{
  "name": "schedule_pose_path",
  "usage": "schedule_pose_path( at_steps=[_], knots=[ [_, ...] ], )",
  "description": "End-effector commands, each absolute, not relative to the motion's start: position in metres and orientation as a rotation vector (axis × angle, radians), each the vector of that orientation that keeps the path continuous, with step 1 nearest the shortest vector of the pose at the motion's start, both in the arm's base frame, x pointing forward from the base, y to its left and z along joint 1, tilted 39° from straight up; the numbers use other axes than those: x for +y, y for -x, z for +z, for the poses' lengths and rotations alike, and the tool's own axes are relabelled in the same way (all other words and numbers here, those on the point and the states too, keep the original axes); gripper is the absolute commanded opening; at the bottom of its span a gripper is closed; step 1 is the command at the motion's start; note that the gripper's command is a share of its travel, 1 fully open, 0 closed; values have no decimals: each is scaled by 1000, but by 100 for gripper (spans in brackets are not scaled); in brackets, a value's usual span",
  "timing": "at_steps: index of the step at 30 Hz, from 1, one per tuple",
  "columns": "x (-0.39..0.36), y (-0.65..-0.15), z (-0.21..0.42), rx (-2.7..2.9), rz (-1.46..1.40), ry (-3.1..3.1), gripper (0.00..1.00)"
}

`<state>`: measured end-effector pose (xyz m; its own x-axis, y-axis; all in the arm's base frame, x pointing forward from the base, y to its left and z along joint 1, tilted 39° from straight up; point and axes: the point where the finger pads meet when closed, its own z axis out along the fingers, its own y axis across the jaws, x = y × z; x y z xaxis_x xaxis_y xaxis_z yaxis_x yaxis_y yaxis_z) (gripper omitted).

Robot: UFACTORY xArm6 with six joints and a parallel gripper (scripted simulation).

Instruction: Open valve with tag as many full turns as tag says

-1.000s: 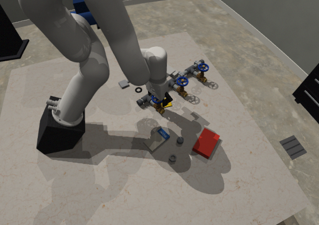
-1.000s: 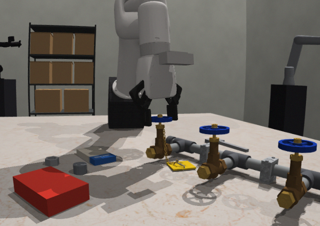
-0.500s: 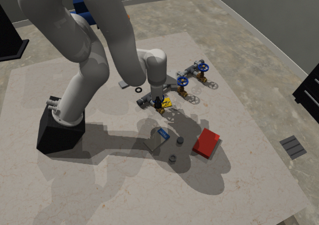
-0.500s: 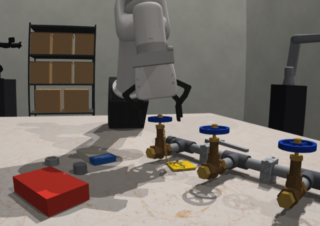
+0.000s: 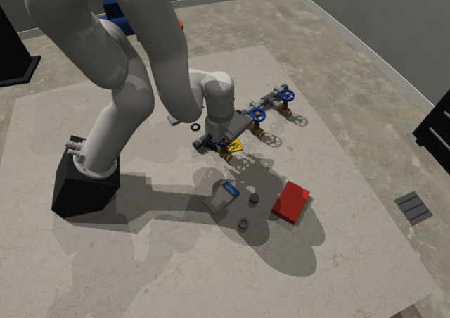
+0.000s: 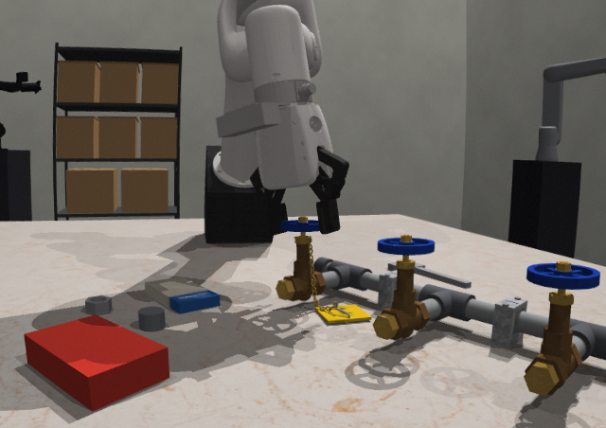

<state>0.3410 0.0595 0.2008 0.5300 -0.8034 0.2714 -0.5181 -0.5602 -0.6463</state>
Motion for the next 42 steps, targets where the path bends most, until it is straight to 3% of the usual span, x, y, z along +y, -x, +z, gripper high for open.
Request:
schedule_pose_path(
  at_steps=[1, 28, 29, 42],
  knots=[
    [60, -341, 202, 1413, -732, 2111, 100],
    [60, -341, 202, 1572, -703, 2007, 100],
    [60, -341, 202, 1572, -703, 2007, 0],
    [60, -341, 202, 1572, -703, 2007, 0]
  ],
)
